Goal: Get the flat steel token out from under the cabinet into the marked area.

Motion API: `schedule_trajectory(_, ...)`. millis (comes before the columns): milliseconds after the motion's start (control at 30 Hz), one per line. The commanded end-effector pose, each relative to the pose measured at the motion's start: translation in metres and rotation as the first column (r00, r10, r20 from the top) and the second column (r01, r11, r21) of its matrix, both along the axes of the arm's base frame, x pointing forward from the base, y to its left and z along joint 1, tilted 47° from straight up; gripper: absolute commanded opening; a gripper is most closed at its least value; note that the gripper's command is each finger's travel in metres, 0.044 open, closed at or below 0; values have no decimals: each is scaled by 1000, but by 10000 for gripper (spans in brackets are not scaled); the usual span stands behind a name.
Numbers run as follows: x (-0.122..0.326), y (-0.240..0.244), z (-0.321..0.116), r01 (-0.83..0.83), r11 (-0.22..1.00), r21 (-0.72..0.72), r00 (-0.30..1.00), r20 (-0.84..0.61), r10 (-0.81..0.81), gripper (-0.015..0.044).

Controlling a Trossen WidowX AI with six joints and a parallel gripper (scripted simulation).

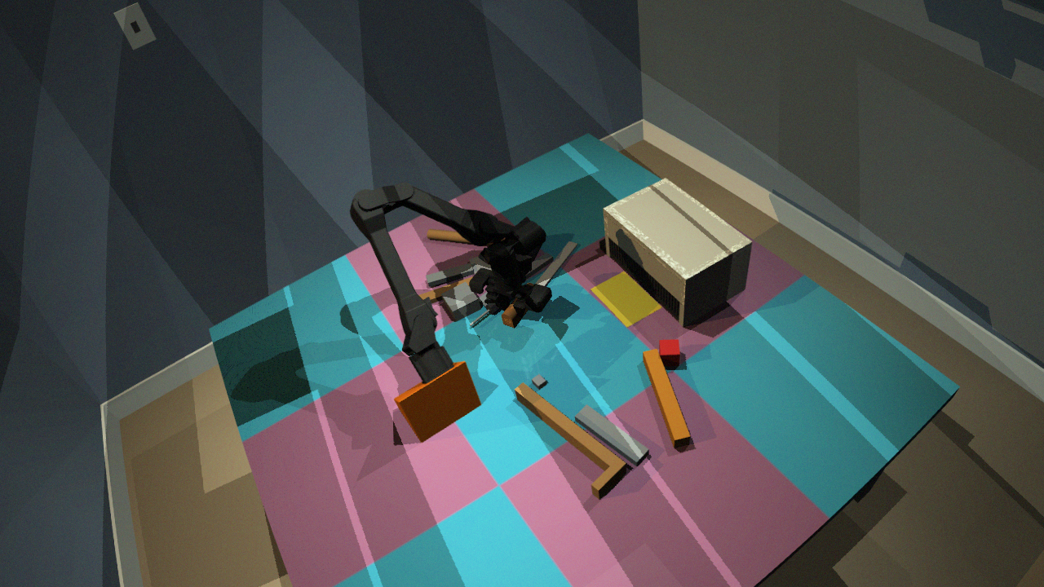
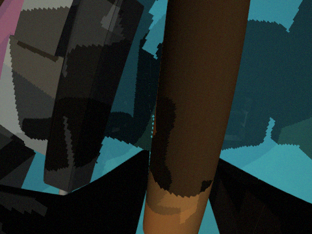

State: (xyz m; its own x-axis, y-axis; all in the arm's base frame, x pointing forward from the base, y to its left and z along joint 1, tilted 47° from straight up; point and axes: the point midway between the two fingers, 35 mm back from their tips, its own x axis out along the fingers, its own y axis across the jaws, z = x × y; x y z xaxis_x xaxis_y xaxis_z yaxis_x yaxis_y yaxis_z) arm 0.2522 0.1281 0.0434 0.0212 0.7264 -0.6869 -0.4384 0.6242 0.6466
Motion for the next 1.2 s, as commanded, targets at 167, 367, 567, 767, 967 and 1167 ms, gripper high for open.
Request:
schedule_trajectory(167, 3, -10, -8, 6, 1000, 1, 1000, 2, -6, 0)
schedule_trajectory(367, 3, -15, -14, 6, 1000, 1, 1000, 2, -6, 0)
schedule_trajectory(567, 4, -20, -19, 6, 1000, 1, 1000, 2, -6, 0)
schedule_trajectory(767, 5, -25, -24, 6, 1000, 0, 1000, 2, -6, 0)
schedule_trajectory(967, 6, -30, -29, 6, 1000, 0, 1000, 2, -6, 0)
schedule_trajectory(1167, 7, -35, -35, 6, 1000, -1, 1000, 2, -6, 0)
